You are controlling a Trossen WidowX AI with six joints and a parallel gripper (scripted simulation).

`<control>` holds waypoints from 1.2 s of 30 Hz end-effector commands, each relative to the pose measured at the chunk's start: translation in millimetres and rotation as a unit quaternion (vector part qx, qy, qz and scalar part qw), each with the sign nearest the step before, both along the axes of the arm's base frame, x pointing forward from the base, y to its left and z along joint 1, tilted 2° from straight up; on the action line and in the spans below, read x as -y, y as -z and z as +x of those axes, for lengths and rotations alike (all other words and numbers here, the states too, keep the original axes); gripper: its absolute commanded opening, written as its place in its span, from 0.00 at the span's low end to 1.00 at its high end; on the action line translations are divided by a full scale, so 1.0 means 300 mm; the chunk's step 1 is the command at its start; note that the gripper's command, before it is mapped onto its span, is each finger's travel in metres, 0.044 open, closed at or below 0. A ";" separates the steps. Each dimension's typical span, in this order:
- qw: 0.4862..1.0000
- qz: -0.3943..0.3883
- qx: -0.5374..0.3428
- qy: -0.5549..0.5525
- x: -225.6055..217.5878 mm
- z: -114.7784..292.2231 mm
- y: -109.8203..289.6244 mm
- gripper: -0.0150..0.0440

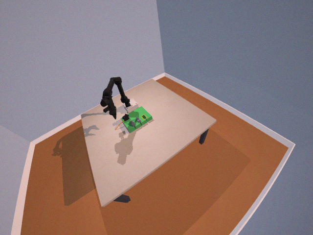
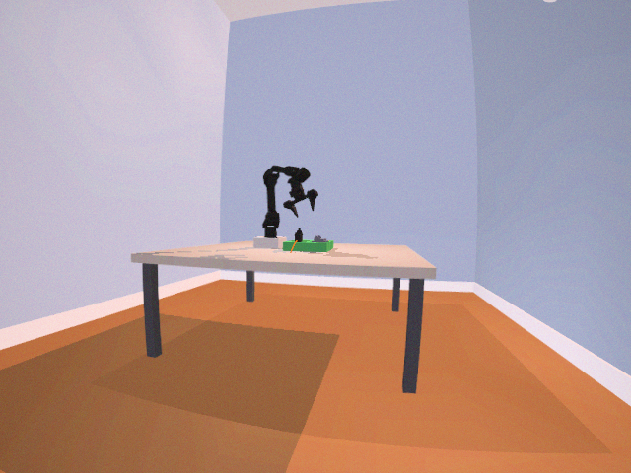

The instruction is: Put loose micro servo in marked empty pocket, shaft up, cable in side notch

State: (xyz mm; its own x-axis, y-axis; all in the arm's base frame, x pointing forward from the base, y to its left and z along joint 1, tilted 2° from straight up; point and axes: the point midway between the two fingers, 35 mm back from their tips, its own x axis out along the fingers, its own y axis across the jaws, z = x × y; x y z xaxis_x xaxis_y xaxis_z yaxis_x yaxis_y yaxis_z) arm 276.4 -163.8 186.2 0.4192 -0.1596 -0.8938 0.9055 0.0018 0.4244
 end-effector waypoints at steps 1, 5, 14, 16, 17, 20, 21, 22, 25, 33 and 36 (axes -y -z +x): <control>0.998 0.013 -0.050 -0.023 -0.055 -0.031 0.063 1.00; 0.993 0.026 -0.106 -0.051 -0.120 -0.076 0.123 1.00; 0.974 0.044 -0.201 -0.098 -0.219 -0.173 0.202 1.00; 0.974 0.044 -0.201 -0.098 -0.219 -0.173 0.205 1.00; 0.974 0.044 -0.201 -0.098 -0.219 -0.173 0.213 1.00; 0.974 0.044 -0.201 -0.098 -0.217 -0.171 0.252 1.00; 0.974 0.044 -0.201 -0.098 -0.217 -0.171 0.267 1.00; 0.974 0.044 -0.201 -0.098 -0.217 -0.171 0.278 1.00; 0.974 0.044 -0.201 -0.098 -0.217 -0.172 0.289 1.00; 0.974 0.044 -0.201 -0.098 -0.216 -0.170 0.320 1.00; 0.974 0.044 -0.201 -0.098 -0.216 -0.170 0.336 1.00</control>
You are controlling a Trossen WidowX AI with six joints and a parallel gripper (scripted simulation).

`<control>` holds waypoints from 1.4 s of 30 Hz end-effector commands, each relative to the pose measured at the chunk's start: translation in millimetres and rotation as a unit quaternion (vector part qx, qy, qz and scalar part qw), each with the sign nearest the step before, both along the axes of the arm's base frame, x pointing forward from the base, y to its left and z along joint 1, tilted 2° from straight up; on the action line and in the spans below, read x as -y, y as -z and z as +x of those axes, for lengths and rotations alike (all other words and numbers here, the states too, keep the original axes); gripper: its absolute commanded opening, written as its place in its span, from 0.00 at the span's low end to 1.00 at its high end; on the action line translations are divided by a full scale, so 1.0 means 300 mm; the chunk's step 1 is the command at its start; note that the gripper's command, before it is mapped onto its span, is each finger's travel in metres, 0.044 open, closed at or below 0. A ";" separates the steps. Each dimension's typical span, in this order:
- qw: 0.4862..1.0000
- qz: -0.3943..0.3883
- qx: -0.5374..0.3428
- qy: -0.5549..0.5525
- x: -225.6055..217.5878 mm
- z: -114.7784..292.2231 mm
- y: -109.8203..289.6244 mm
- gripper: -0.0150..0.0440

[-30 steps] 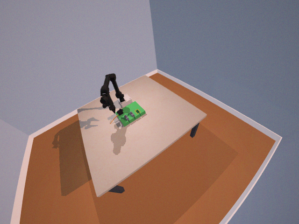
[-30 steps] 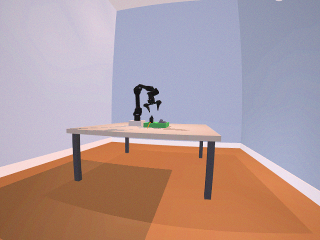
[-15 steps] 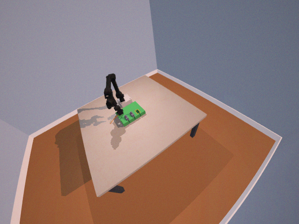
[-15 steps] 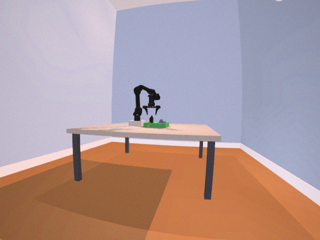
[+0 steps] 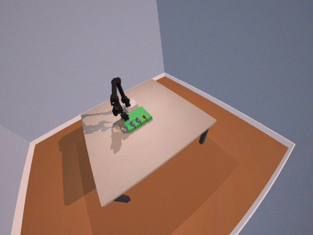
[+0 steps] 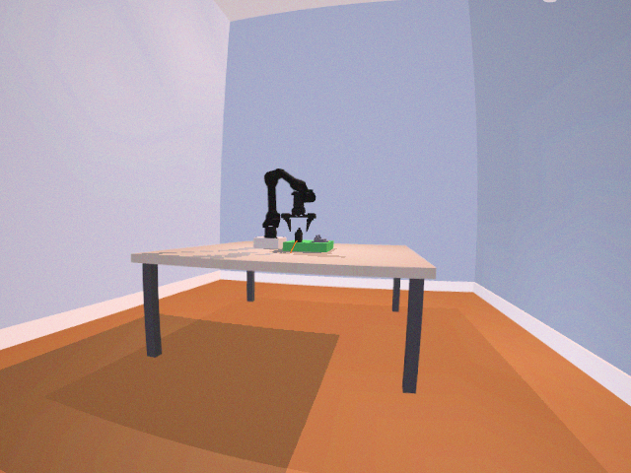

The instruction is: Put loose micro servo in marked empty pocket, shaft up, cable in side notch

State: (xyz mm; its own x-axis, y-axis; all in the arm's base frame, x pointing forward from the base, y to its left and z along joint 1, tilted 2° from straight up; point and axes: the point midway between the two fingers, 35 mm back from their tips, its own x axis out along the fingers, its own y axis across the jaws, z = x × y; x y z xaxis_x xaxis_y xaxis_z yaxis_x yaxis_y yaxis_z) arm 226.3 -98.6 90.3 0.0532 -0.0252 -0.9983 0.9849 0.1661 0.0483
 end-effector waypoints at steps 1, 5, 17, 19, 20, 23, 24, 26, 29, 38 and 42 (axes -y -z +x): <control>1.000 -0.001 -0.003 -0.003 0.002 -0.003 0.022 1.00; 1.000 -0.001 -0.003 -0.003 0.002 -0.003 0.036 1.00; 1.000 -0.001 -0.003 -0.003 0.002 -0.003 0.036 0.50; 1.000 -0.001 -0.003 -0.003 0.002 -0.003 0.036 0.48; 1.000 -0.001 -0.003 -0.003 0.002 -0.003 0.036 0.47; 1.000 -0.001 -0.003 -0.003 0.002 -0.003 0.036 0.43; 1.000 -0.001 -0.003 -0.003 0.002 -0.003 0.033 0.39; 1.000 -0.001 -0.003 -0.003 0.002 -0.002 0.020 0.30; 1.000 -0.001 -0.003 -0.003 0.000 -0.005 -0.017 0.25; 1.000 -0.001 -0.003 -0.003 -0.003 -0.013 -0.064 0.25; 1.000 -0.002 -0.003 -0.003 0.001 0.000 -0.065 0.25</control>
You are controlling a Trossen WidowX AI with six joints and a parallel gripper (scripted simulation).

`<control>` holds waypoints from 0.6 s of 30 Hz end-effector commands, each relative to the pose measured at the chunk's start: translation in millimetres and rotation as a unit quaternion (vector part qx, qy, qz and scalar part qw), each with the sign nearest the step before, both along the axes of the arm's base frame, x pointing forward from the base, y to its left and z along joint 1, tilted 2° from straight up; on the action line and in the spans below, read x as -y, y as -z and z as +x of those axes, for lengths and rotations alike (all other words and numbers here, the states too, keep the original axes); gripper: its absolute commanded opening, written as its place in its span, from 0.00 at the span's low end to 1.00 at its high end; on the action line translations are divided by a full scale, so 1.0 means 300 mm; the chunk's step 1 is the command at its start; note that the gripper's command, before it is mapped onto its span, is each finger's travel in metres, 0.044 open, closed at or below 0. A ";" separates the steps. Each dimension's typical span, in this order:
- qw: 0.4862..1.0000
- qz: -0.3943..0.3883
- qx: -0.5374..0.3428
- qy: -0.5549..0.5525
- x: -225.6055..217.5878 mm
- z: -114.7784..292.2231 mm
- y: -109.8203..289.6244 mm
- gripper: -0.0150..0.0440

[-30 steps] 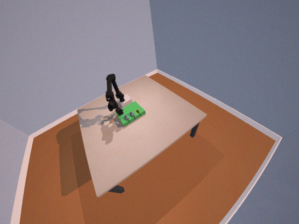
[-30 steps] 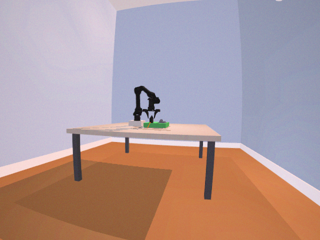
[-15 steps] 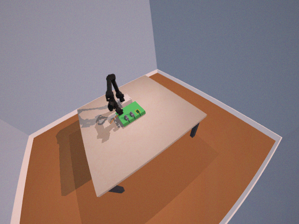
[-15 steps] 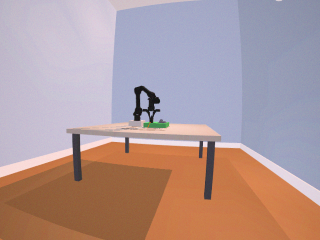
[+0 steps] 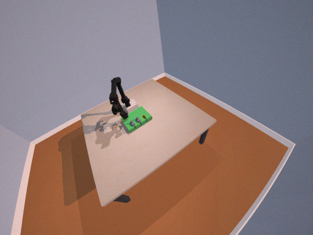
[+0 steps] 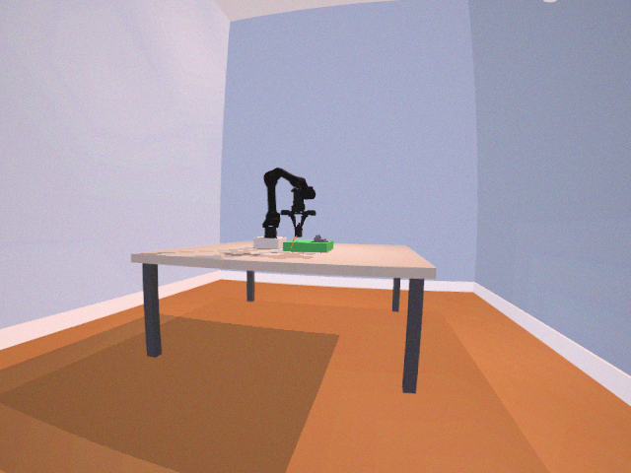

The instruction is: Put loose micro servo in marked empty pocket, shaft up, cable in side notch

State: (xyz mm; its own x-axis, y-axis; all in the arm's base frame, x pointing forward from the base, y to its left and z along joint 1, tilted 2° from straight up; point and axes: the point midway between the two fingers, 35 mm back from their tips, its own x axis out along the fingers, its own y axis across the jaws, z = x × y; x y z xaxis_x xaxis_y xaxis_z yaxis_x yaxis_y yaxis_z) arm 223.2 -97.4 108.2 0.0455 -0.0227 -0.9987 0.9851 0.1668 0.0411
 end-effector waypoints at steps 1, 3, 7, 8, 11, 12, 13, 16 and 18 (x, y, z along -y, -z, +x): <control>1.000 -0.003 0.001 -0.002 0.008 0.018 -0.007 0.25; 1.000 -0.003 0.001 -0.002 0.013 0.036 -0.008 0.25; 1.000 -0.003 0.002 -0.002 0.021 0.062 -0.009 0.25; 1.000 -0.003 0.002 -0.002 0.018 0.062 -0.009 0.25; 1.000 -0.003 0.002 -0.002 -0.003 0.059 -0.008 0.25; 1.000 -0.002 0.002 -0.002 -0.015 0.057 -0.008 0.25; 1.000 -0.002 0.002 -0.002 -0.029 0.055 -0.007 0.25; 1.000 -0.001 0.001 -0.003 -0.073 0.048 -0.006 0.25; 1.000 -0.001 0.001 -0.003 -0.101 0.044 -0.005 0.25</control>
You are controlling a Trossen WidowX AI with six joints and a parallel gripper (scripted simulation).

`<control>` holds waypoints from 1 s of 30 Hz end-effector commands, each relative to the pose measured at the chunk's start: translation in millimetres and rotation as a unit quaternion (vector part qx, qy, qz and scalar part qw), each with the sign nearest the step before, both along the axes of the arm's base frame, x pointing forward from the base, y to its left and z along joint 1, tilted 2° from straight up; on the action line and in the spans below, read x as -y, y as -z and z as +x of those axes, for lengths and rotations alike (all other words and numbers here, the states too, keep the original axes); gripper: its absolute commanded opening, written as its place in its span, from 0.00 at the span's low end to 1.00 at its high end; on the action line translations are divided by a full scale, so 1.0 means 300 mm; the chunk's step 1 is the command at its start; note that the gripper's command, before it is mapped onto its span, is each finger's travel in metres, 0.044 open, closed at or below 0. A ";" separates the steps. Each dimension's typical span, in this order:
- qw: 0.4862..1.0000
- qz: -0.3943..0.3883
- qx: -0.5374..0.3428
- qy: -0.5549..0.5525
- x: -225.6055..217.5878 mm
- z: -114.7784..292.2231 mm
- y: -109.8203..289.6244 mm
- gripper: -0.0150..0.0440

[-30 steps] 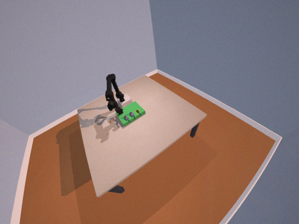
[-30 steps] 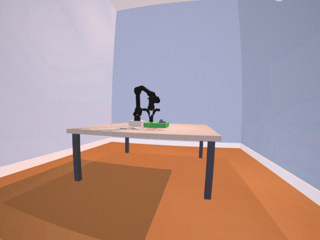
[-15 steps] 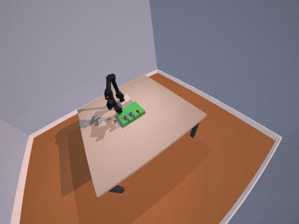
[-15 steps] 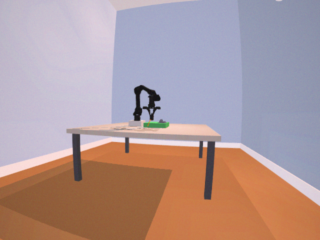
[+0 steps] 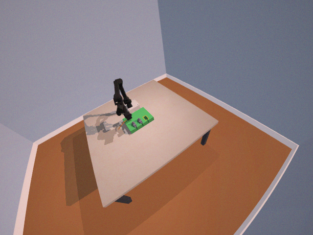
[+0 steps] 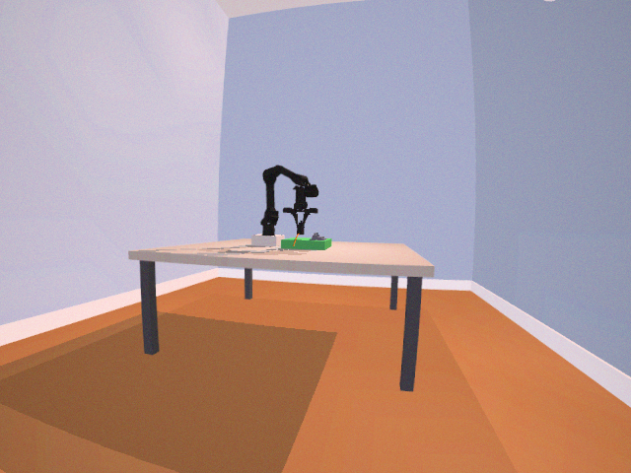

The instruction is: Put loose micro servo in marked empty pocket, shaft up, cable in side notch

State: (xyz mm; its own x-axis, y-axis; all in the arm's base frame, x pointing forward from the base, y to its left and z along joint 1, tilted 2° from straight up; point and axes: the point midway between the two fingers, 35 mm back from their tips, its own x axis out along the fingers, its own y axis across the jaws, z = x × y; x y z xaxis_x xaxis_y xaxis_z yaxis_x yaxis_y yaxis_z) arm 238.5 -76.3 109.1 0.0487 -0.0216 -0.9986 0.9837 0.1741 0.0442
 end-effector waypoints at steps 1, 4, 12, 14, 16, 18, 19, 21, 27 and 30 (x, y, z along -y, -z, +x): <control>1.000 -0.001 0.000 0.001 -0.045 -0.009 -0.001 0.25; 1.000 0.000 0.000 0.001 -0.087 -0.015 0.000 0.25; 1.000 0.002 0.000 0.001 -0.194 -0.032 0.004 0.25; 1.000 0.002 0.000 0.001 -0.220 -0.036 0.004 0.25; 1.000 0.002 -0.001 0.001 -0.246 -0.040 0.005 0.25; 1.000 0.003 -0.001 0.001 -0.272 -0.044 0.006 0.25; 1.000 0.003 -0.001 0.001 -0.285 -0.046 0.006 0.25; 1.000 0.004 -0.001 0.001 -0.310 -0.050 0.007 0.25; 1.000 0.005 -0.001 0.001 -0.386 -0.062 0.008 0.25; 1.000 0.005 -0.001 0.001 -0.424 -0.069 0.009 0.25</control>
